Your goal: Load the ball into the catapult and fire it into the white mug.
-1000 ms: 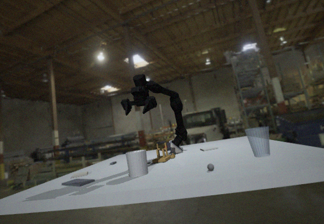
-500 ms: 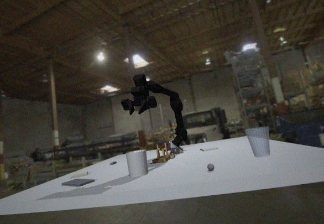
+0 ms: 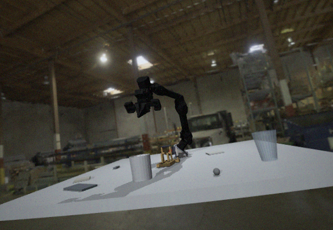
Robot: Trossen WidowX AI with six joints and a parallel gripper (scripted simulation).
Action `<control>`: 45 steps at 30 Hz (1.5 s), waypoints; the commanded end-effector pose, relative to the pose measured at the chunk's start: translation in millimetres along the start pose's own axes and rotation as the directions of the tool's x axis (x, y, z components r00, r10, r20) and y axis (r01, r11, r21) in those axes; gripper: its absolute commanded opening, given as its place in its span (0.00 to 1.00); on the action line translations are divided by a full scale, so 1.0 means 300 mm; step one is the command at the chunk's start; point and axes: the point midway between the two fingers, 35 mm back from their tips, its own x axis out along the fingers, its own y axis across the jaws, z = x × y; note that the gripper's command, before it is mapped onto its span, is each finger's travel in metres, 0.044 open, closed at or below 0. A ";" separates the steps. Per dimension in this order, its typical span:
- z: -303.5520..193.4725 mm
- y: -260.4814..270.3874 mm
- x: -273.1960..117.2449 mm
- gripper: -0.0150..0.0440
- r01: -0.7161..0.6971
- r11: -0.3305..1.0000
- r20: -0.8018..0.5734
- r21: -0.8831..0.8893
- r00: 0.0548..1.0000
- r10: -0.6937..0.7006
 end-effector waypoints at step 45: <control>-0.627 0.326 -0.186 0.25 -0.178 0.535 -0.431 -0.826 0.810 -0.397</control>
